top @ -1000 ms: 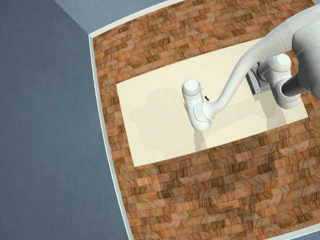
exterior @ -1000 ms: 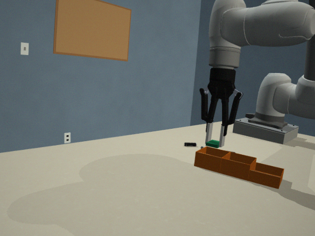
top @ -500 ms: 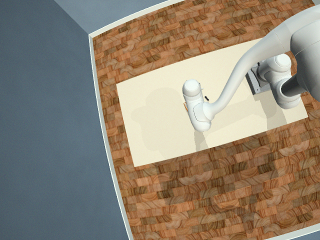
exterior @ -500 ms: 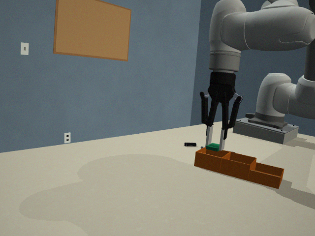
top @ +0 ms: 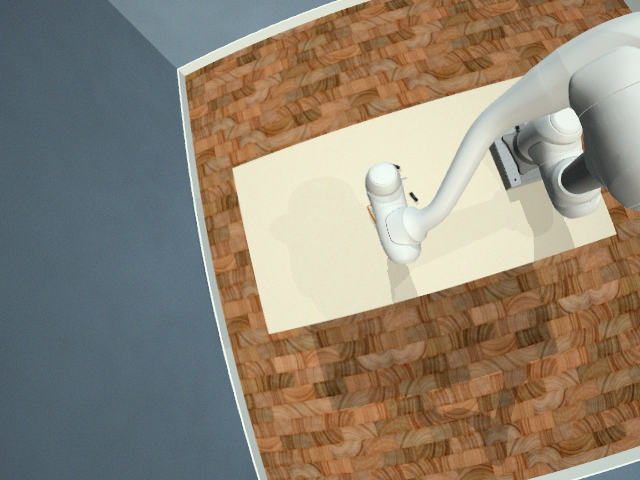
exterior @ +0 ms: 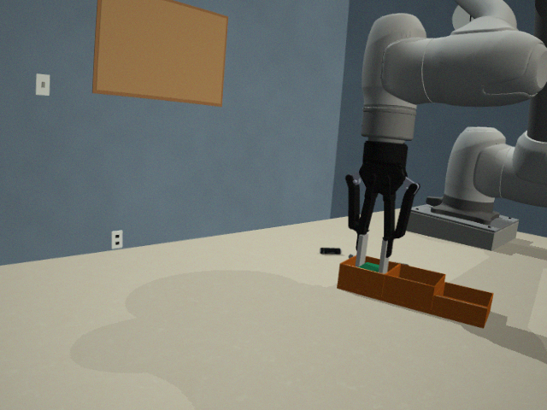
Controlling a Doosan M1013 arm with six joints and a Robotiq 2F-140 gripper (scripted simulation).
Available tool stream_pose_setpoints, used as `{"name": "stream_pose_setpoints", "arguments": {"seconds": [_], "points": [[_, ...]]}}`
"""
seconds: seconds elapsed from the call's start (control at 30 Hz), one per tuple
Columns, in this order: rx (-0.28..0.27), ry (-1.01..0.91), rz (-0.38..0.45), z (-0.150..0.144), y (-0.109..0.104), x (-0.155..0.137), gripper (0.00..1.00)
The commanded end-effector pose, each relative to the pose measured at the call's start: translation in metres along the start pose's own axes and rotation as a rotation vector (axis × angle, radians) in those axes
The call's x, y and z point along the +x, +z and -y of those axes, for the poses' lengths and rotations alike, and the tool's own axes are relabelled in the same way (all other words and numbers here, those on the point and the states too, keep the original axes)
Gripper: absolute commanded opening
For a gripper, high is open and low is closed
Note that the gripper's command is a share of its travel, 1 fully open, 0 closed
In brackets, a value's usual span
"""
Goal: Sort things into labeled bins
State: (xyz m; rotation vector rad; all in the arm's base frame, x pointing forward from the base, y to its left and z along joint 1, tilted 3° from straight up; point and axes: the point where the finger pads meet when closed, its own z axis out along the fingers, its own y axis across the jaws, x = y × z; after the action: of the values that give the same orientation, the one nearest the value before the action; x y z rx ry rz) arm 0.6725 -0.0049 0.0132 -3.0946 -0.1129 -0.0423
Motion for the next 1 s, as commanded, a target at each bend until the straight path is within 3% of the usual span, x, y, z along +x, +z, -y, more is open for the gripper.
{"name": "stream_pose_setpoints", "arguments": {"seconds": [0.0,0.3,0.33,0.97], "points": [[0.000,0.000,0.000,0.0001,0.0018,-0.0001,0.21],[0.000,0.000,0.000,0.0003,0.0018,-0.0010,0.21],[0.000,0.000,0.000,0.0003,0.0018,-0.0010,0.28],[0.000,0.000,0.000,0.0003,-0.0008,-0.0010,0.28]]}}
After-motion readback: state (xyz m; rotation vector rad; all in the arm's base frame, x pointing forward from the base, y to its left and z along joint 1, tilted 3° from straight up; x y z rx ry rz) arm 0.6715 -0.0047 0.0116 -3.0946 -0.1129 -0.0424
